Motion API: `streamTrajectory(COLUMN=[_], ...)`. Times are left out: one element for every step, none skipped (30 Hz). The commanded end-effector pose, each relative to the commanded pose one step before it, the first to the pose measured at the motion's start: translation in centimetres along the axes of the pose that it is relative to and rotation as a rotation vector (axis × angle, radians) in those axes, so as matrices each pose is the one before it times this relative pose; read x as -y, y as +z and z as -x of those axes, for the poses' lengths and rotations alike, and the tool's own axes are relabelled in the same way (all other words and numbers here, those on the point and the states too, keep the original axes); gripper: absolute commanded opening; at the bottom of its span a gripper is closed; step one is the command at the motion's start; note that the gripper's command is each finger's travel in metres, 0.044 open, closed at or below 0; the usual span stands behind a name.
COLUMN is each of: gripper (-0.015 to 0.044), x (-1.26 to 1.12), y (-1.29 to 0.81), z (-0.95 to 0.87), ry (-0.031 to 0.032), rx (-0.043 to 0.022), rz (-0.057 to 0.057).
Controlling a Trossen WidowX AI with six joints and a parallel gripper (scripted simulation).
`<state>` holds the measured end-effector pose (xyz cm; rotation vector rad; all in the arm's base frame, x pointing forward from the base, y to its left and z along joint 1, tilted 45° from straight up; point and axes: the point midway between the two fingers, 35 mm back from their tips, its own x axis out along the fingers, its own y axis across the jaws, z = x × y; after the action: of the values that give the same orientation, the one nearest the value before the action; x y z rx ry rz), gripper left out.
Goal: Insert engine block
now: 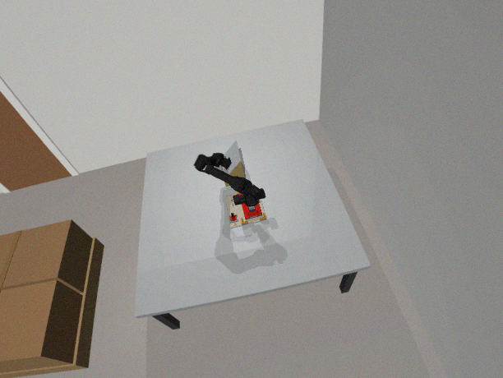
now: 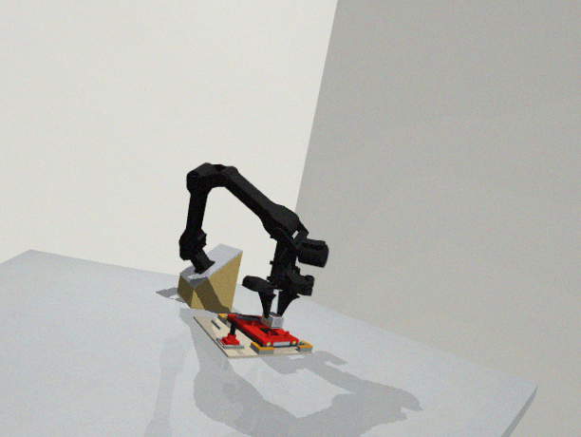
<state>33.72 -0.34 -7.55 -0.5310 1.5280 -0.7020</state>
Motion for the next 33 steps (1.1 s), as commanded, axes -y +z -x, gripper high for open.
streamTrajectory(gripper=[0.0159,0.0159,0.0159,0.0159,0.0159,0.0159,0.0159,0.0159,0.0159,0.0159,0.0159,0.0159,0.0159,0.0159,0.0159,0.0159,0.0159,0.0159,0.0159,0.0159,0.0159,0.0159,0.0159,0.0159,0.0159,0.0159,0.0159,0.0159,0.0159,0.0159,0.0159,0.0159,0.0159], x=[-0.094,0.0,-0.003,0.0,0.0,0.0,0.0,0.0,0.0,0.0,0.007,0.015,0.017,0.018,0.015,0.012,0.005,0.001,0.0,0.0,0.0,0.001,0.001,0.001,0.001,0.001,0.0,0.0,-0.001,0.001,-0.001,0.001,0.001], y=[-0.013,0.0,-0.001,0.0,0.0,0.0,0.0,0.0,0.0,0.0,-0.015,-0.032,-0.036,-0.043,-0.036,-0.026,-0.004,0.001,0.0,-0.001,-0.002,-0.002,0.0,0.001,0.002,0.001,0.0,-0.001,0.005,0.001,-0.001,-0.001,0.0], z=[-0.019,0.0,-0.01,0.0,0.0,0.0,0.0,0.0,0.0,0.0,-0.012,-0.026,-0.03,-0.04,-0.043,-0.05,-0.032,-0.025,-0.024,-0.027,-0.027,-0.027,-0.028,-0.029,-0.029,-0.028,-0.026,-0.025,-0.024,-0.023,-0.025,-0.026,-0.027], ry=[0.00425,0.0,0.0,0.0,0.0,0.0,0.0,0.0,0.0,0.0,-0.00001,-0.00002,-0.00002,-0.00003,-0.00003,-0.00003,-0.00002,-0.00001,-0.00001,-0.00001,-0.00001,-0.00001,-0.00001,-0.00002,-0.00002,-0.00001,-0.00001,-0.00001,-0.00001,-0.00001,-0.00001,-0.00001,-0.00001], rx=[-0.00028,0.0,0.0,0.0,0.0,0.0,0.0,0.0,0.0,0.0,-0.00001,-0.00002,-0.00002,-0.00002,-0.00002,-0.00001,0.0,0.0,0.0,0.0,0.0,0.0,0.0,0.0,0.0,0.0,0.0,0.0,0.0,0.0,0.0,0.0,0.0], rz=[0.0139,0.0,-0.0009,0.0,0.0,0.0,0.0,0.0,0.0,0.0,-0.0016,-0.0035,-0.0039,-0.0071,-0.0068,-0.0065,-0.0027,-0.0004,0.0007,0.0015,0.0021,0.0024,0.0025,0.0027,0.0028,0.003,0.0031,0.0031,0.0025,0.0018,0.0011,0.0005,0.0])
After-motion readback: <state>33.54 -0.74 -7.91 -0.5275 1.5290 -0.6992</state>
